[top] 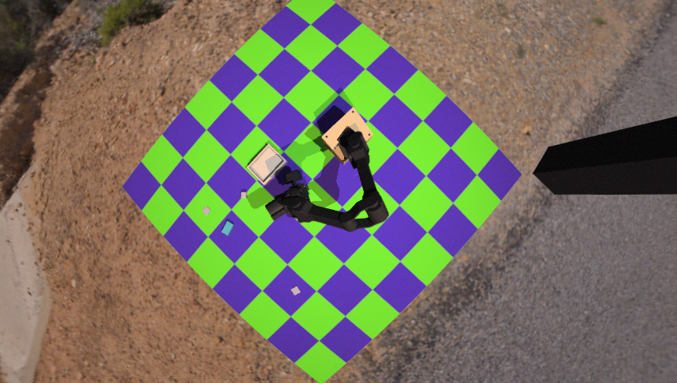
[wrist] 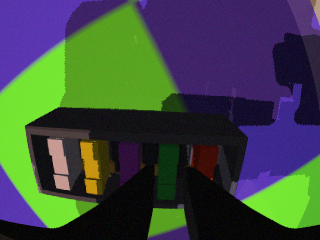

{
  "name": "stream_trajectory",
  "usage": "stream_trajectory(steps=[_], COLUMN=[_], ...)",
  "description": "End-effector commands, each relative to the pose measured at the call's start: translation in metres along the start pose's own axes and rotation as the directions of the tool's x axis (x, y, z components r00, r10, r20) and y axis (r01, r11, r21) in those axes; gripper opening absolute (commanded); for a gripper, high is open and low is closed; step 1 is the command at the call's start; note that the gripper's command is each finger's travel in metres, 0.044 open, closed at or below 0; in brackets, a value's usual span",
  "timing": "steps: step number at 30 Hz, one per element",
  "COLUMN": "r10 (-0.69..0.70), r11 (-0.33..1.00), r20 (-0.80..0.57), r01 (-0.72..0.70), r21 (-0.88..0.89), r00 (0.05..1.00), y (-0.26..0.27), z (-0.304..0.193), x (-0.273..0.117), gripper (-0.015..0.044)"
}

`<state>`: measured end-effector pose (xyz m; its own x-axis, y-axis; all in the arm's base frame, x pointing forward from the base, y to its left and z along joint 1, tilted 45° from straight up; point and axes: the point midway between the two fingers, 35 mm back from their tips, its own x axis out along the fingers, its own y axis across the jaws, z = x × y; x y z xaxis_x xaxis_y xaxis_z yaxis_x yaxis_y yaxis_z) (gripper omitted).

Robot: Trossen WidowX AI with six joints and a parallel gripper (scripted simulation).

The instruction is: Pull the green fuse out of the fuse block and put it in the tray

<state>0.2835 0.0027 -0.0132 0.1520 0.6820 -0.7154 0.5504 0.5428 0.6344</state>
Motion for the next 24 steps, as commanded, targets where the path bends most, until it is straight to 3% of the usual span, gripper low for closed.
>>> stream_trajectory(steps=[1, 8, 18, 24], r10=[0.005, 0.005, 0.000, 0.000], r11=[1.000, 1.000, 1.000, 1.000], r20=[-0.003, -0.003, -0.001, -0.001], r01=[-0.005, -0.005, 0.000, 0.000], r21=[0.005, 0.005, 0.000, 0.000], r00=[1.000, 1.000, 1.000, 1.000], y=[0.0005, 0.0005, 0.0001, 0.0001], z=[-0.0008, -0.0009, -0.0003, -0.0003], x=[0.0044, 0.0067, 0.0054, 0.0047], gripper=[0.0067, 0.0067, 0.0000, 0.0000])
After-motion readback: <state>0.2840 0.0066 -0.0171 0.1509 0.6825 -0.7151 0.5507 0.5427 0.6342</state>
